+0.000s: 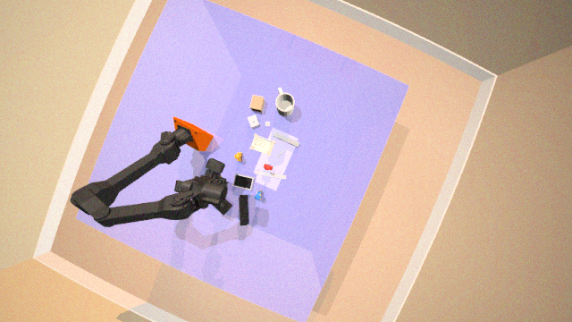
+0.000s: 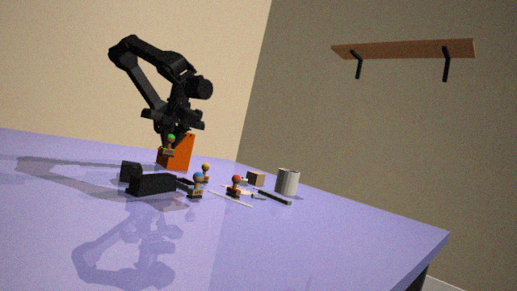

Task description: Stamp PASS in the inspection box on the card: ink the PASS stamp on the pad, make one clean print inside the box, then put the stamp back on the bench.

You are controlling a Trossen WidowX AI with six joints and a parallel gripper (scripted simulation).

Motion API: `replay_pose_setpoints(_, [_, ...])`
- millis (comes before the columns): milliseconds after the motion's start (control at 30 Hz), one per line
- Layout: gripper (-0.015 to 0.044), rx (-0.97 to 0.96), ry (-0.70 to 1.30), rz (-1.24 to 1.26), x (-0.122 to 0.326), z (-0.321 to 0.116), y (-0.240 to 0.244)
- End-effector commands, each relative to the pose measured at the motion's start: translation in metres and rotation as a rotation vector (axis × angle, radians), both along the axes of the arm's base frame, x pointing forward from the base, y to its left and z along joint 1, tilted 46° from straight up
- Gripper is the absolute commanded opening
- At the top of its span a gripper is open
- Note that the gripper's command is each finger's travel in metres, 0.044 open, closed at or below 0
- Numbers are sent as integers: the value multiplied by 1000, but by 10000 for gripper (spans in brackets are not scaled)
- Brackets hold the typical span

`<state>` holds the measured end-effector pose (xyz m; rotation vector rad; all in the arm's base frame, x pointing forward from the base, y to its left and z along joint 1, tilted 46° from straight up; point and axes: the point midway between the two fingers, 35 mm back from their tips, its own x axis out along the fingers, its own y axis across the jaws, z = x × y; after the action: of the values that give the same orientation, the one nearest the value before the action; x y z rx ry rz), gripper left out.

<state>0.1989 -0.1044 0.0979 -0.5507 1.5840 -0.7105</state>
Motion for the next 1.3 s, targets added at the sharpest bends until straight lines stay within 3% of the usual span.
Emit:
replay_pose_setpoints(0, [0, 3, -6, -4, 3, 1, 1])
replay_pose_setpoints(700, [0, 2, -12, -4, 90, -18, 8])
replay_pose_setpoints(1267, [0, 2, -12, -3, 92, -25, 2])
